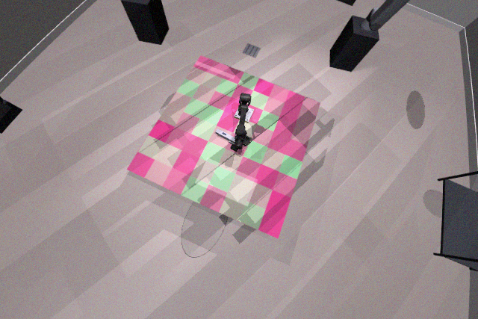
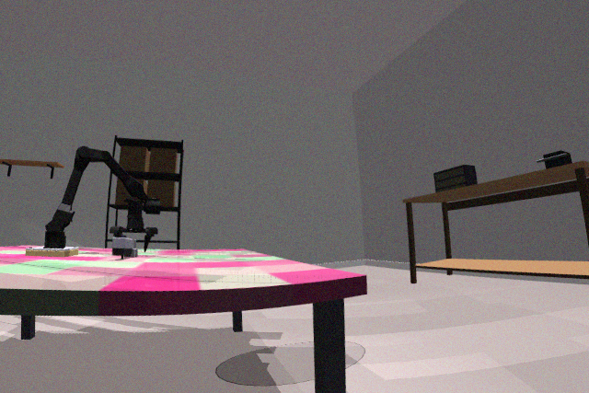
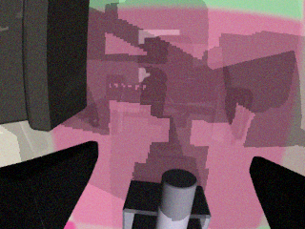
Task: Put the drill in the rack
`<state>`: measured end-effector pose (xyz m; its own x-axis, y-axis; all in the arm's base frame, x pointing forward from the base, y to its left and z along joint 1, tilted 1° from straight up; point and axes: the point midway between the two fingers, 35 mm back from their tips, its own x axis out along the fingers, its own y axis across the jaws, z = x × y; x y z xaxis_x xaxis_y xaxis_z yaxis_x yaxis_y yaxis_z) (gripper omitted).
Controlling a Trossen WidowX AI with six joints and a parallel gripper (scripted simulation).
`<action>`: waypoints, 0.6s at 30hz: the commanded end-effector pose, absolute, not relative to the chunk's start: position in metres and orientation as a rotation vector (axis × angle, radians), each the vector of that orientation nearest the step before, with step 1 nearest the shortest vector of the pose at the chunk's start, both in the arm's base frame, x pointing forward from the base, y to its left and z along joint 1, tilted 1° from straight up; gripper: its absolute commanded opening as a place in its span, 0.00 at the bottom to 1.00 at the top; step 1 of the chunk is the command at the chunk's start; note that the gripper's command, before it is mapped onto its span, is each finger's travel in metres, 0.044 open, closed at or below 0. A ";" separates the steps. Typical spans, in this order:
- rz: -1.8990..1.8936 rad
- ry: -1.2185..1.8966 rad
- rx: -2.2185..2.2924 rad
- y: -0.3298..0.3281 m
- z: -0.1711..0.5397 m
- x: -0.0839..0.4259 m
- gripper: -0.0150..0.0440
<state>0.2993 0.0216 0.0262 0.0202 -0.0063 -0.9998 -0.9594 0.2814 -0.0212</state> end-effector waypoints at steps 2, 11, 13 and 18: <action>0.980 1.317 -1.009 0.022 0.026 0.299 0.87; 0.980 1.317 -1.009 0.022 0.026 0.299 0.47; 0.980 1.317 -1.009 0.022 0.026 0.299 0.38; 0.980 1.317 -1.009 0.022 0.026 0.299 0.25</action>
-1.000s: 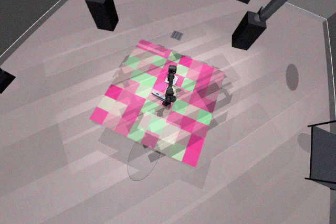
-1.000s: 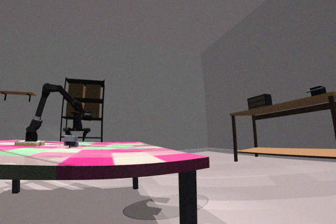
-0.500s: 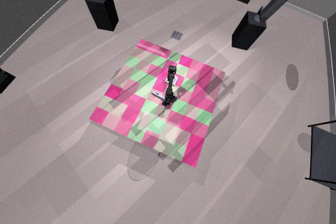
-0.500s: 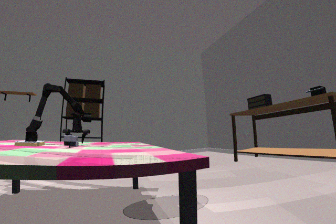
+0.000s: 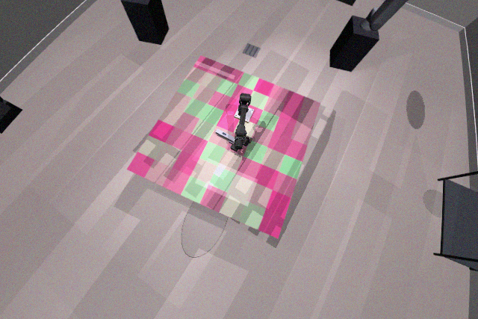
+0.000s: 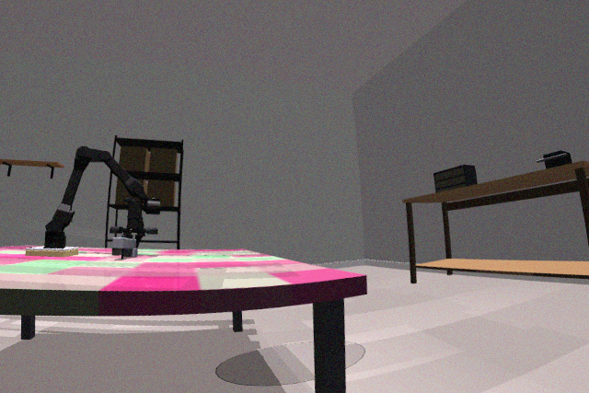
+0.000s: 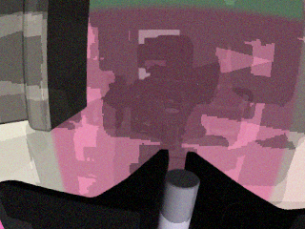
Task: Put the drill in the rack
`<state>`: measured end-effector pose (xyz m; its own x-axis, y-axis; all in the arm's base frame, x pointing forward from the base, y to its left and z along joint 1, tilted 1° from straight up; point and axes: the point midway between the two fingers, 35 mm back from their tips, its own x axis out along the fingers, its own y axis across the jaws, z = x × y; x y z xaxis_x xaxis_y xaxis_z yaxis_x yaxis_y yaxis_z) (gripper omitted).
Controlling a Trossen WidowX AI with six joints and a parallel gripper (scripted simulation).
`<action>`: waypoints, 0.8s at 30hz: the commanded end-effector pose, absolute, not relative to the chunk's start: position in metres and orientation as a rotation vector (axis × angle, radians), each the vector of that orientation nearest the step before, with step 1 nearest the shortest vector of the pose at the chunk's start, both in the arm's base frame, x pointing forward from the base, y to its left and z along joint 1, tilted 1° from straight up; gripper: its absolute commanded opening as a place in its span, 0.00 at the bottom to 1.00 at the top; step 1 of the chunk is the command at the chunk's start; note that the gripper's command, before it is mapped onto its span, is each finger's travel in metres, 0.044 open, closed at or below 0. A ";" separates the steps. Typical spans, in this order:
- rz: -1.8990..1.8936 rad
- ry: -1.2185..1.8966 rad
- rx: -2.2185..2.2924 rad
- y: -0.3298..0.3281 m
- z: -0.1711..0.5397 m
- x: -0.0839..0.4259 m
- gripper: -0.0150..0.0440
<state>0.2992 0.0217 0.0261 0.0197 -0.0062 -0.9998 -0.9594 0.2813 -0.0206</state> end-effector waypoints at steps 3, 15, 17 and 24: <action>0.980 1.317 -1.009 0.022 0.026 0.299 0.25; 0.991 1.321 -1.010 0.035 0.026 0.303 0.25; 0.991 1.321 -1.010 0.038 0.025 0.304 0.25; 0.991 1.320 -1.009 0.049 0.025 0.307 0.25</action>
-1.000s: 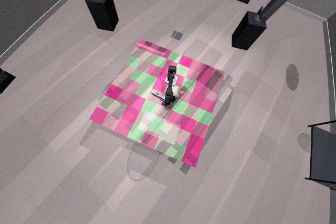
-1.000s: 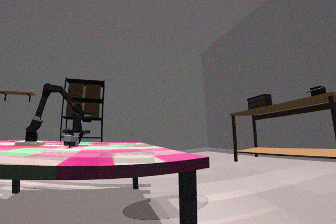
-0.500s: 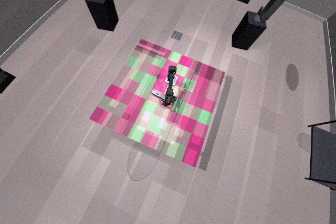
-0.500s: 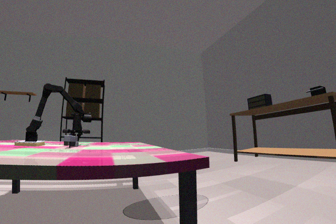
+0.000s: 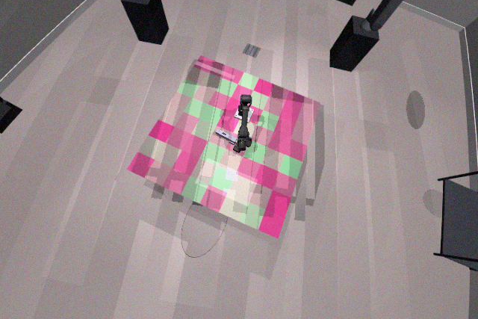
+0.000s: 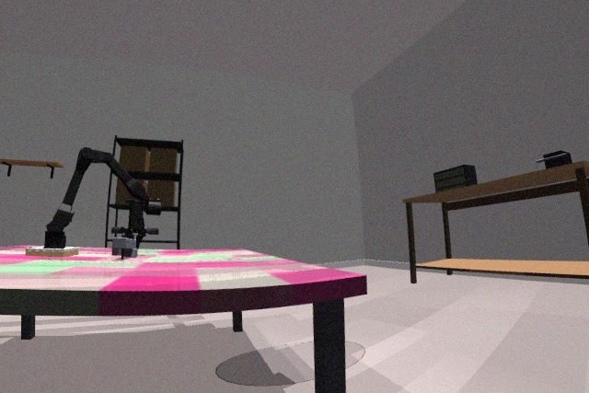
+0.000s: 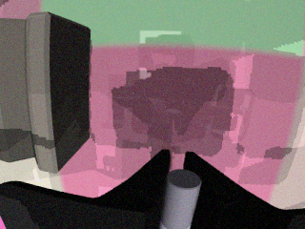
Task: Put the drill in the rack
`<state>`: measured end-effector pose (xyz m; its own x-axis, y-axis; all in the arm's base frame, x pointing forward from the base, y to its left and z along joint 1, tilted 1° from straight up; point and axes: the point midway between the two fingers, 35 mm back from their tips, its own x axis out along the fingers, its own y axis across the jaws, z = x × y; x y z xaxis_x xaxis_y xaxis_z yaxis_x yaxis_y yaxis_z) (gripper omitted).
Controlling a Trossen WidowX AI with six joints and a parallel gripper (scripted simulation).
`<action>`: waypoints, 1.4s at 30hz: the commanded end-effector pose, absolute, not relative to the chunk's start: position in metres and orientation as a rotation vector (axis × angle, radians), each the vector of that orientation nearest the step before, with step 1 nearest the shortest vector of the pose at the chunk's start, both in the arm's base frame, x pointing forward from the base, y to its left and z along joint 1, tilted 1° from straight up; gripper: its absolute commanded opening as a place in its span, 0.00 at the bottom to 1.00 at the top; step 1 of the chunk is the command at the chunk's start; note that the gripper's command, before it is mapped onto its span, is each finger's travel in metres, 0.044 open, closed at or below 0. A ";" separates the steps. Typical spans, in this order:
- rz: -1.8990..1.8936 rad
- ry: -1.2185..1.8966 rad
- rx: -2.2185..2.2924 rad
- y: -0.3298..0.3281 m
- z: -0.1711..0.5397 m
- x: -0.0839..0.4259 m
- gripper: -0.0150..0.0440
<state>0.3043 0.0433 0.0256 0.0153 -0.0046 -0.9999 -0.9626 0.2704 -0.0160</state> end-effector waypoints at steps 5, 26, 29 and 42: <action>0.991 1.320 -1.009 0.056 0.024 0.309 0.25; 0.992 1.319 -1.011 0.060 0.024 0.309 0.88; 0.992 1.319 -1.009 0.058 0.023 0.309 1.00; 0.991 1.320 -1.009 0.052 0.022 0.308 1.00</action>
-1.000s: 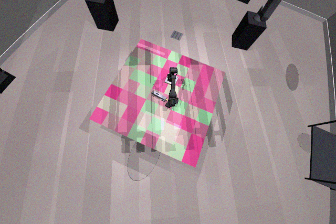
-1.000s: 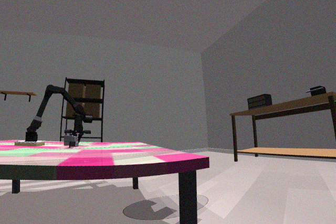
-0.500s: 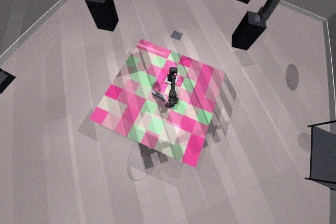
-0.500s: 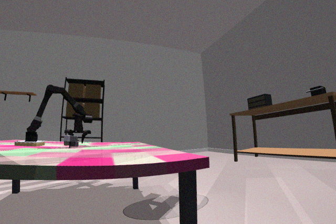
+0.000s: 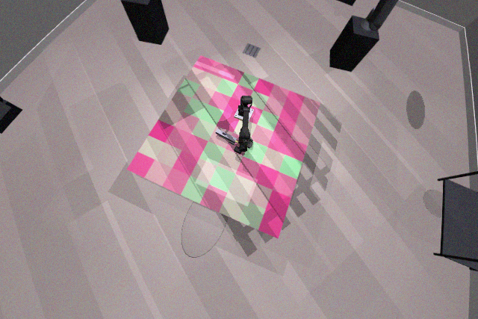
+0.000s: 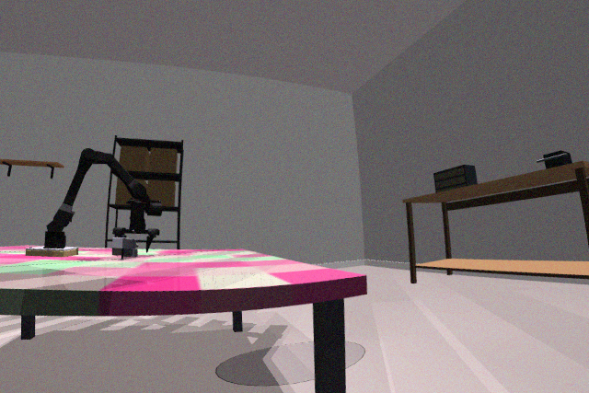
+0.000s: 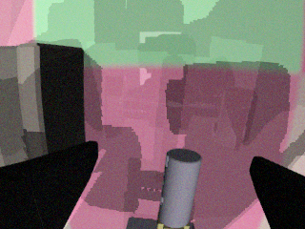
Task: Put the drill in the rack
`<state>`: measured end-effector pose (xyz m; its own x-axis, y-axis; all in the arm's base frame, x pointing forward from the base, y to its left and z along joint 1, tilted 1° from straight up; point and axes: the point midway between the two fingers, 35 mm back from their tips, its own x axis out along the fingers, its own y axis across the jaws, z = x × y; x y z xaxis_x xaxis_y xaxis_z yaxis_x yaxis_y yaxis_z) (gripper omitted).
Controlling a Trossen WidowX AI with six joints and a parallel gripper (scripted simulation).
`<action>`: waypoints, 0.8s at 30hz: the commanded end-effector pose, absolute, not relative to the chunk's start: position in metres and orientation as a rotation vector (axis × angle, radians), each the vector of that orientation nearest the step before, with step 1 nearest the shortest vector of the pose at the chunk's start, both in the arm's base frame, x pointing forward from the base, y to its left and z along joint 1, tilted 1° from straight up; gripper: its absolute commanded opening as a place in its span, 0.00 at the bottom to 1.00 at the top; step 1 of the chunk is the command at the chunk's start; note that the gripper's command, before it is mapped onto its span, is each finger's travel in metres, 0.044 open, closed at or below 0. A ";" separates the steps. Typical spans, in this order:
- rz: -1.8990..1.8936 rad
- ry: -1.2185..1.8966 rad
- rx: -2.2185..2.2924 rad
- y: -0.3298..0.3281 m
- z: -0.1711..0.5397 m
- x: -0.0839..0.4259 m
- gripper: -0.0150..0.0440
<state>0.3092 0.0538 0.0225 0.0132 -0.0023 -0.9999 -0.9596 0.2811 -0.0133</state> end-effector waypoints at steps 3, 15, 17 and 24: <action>0.991 1.320 -1.009 0.051 0.021 0.308 1.00; 0.991 1.320 -1.009 0.046 0.019 0.307 1.00; 0.991 1.321 -1.009 0.045 0.019 0.306 1.00; 0.987 1.321 -1.004 0.046 0.020 0.308 0.73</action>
